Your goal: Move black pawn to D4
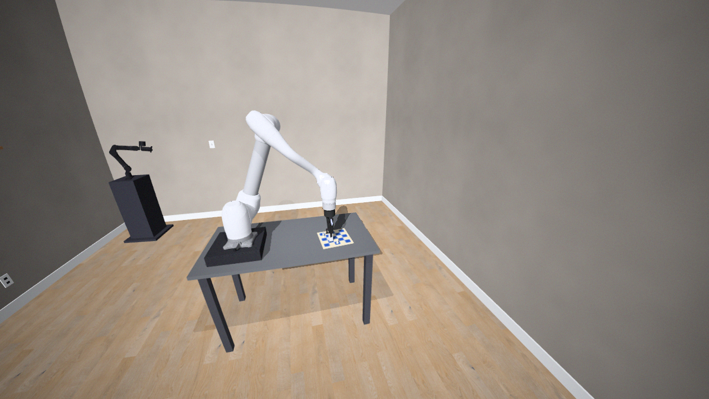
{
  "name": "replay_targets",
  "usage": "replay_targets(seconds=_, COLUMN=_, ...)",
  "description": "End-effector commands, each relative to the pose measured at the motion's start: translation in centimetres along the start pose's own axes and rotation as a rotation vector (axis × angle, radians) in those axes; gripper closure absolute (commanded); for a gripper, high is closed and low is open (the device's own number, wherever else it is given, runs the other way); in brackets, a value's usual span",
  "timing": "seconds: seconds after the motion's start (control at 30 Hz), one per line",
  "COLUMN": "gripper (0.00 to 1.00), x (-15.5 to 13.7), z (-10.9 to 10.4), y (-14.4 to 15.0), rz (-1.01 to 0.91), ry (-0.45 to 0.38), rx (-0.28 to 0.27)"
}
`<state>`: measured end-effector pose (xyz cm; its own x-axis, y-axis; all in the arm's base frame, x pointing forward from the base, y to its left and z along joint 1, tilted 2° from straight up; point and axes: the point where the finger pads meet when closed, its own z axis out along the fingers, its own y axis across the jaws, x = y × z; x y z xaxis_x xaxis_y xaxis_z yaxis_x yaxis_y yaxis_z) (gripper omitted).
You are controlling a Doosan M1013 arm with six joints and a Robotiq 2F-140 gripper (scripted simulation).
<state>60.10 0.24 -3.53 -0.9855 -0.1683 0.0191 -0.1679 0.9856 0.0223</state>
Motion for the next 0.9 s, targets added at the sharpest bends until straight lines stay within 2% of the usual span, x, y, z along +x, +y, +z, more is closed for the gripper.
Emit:
replay_targets(seconds=0.0, gripper=1.0, x=0.0, z=-0.01, y=0.0, rz=0.0, ry=0.0, rx=0.0)
replay_targets(seconds=0.1, gripper=1.0, x=0.0, z=-0.01, y=0.0, rz=0.0, ry=0.0, rx=0.0)
replay_targets(seconds=0.13, gripper=0.96, x=0.0, z=-0.01, y=0.0, rz=0.0, ry=0.0, rx=0.0)
replay_targets(seconds=0.2, gripper=0.96, x=0.0, z=-0.01, y=0.0, rz=0.0, ry=0.0, rx=0.0)
replay_targets(seconds=0.23, gripper=0.92, x=0.0, z=-0.01, y=0.0, rz=0.0, ry=0.0, rx=0.0)
replay_targets(seconds=0.37, gripper=0.92, x=0.0, z=-0.01, y=0.0, rz=0.0, ry=0.0, rx=0.0)
replay_targets(seconds=0.4, gripper=0.88, x=0.0, z=-0.01, y=0.0, rz=0.0, ry=0.0, rx=0.0)
replay_targets(seconds=0.57, gripper=0.84, x=0.0, z=-0.01, y=0.0, rz=0.0, ry=0.0, rx=0.0)
replay_targets(seconds=0.6, gripper=0.8, x=0.0, z=-0.01, y=0.0, rz=0.0, ry=0.0, rx=0.0)
replay_targets(seconds=0.87, gripper=0.8, x=0.0, z=-0.01, y=0.0, rz=0.0, ry=0.0, rx=0.0)
